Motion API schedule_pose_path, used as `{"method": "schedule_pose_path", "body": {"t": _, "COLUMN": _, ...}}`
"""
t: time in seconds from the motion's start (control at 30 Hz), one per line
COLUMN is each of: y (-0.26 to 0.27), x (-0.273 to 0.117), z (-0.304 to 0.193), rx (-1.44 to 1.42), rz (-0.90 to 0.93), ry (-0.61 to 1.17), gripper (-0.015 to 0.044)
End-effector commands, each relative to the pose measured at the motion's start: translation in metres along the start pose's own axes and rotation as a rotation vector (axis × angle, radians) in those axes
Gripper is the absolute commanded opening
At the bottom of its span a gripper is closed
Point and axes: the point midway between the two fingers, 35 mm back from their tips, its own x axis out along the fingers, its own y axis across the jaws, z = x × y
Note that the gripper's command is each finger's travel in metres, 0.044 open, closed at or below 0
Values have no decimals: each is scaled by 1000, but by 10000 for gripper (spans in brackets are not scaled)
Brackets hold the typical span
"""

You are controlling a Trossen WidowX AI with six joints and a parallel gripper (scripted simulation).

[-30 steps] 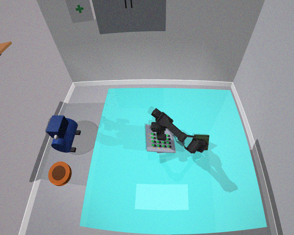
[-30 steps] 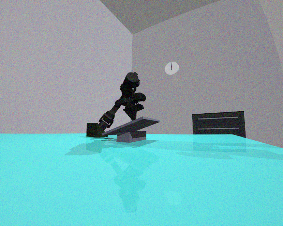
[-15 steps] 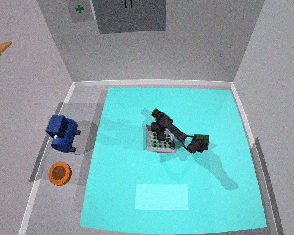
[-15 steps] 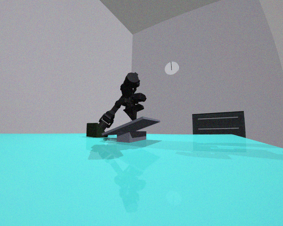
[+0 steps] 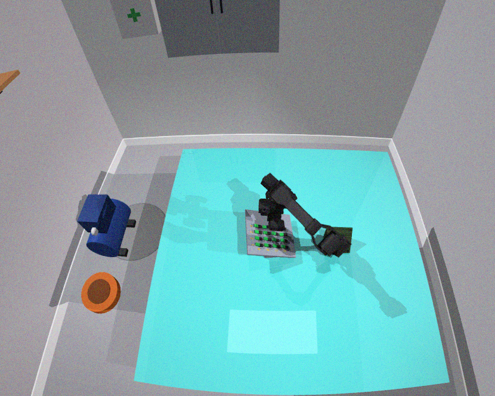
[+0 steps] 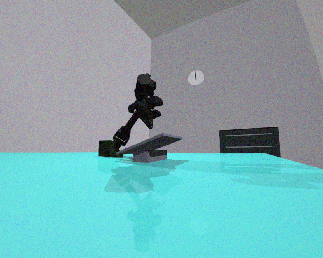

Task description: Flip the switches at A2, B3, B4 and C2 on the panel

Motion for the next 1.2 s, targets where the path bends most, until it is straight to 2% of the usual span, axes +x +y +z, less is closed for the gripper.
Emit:
{"method": "schedule_pose_path", "body": {"t": 0.0, "y": 1, "x": -14, "z": 0, "rx": -4, "rz": -3, "ry": -4, "gripper": 0}}
{"method": "schedule_pose_path", "body": {"t": 0.17, "y": 9, "x": -15, "z": -4, "rx": -4, "rz": -3, "ry": -4, "gripper": 0}}
{"method": "schedule_pose_path", "body": {"t": 0.37, "y": 62, "x": -14, "z": -39, "rx": -1, "rz": -1, "ry": -2, "gripper": 0}}
{"method": "schedule_pose_path", "body": {"t": 0.5, "y": 63, "x": -11, "z": -41, "rx": -1, "rz": -1, "ry": 0, "gripper": 0}}
{"method": "schedule_pose_path", "body": {"t": 0.63, "y": 64, "x": 21, "z": -40, "rx": -2, "rz": 0, "ry": 23, "gripper": 0}}
{"method": "schedule_pose_path", "body": {"t": 1.17, "y": 64, "x": 41, "z": -39, "rx": -2, "rz": 1, "ry": 22, "gripper": 0}}
